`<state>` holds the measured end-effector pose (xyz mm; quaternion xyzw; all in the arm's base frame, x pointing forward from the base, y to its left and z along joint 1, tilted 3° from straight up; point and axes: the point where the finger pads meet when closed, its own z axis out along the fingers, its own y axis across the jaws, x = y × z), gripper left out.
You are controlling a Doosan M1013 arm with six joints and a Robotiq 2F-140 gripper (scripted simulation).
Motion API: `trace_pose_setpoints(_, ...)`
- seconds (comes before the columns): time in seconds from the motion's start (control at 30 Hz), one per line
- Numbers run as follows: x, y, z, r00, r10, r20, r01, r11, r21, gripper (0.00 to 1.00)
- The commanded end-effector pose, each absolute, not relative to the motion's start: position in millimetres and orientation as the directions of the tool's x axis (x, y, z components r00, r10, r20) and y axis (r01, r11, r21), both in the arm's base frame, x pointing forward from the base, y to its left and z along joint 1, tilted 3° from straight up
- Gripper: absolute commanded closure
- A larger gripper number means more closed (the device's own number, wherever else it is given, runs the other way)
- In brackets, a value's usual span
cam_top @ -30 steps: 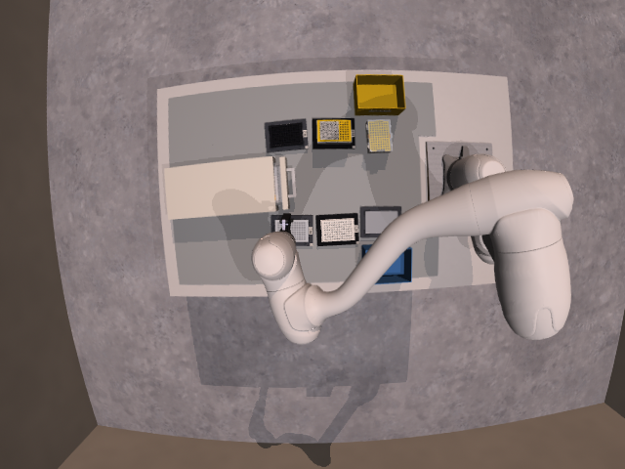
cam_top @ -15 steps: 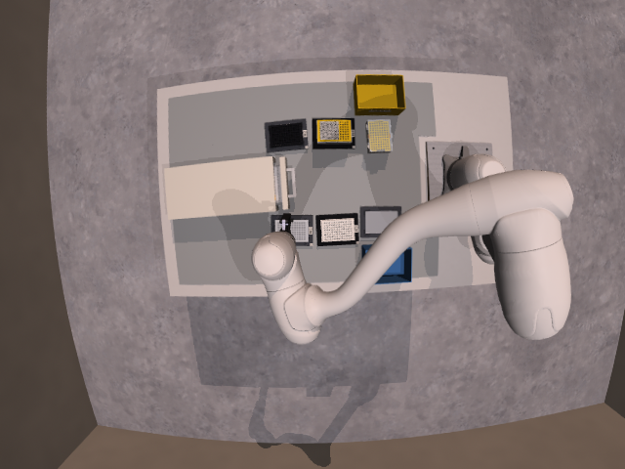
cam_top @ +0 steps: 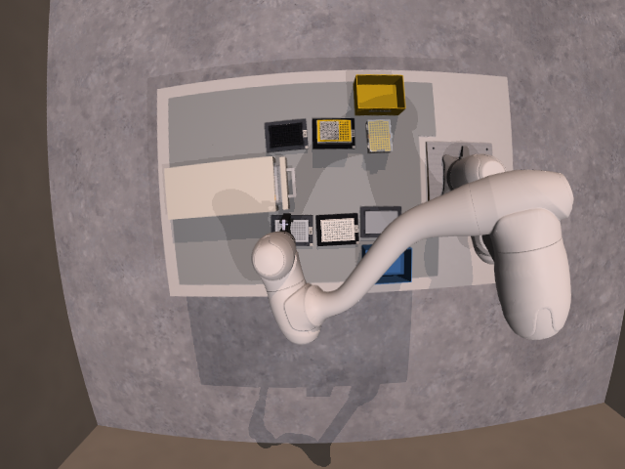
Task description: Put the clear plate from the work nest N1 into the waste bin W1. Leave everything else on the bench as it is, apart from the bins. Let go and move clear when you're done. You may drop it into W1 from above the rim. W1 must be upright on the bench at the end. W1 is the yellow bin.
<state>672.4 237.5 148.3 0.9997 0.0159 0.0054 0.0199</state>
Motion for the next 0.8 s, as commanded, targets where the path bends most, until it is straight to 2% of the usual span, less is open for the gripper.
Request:
trace_pose_setpoints(0.0,677,240,150,0.999,0.032,0.02,0.031,-0.999,0.041,0.3)
trace_pose_setpoints(0.77,677,239,122,0.999,0.032,0.02,0.031,-0.999,0.041,0.3)
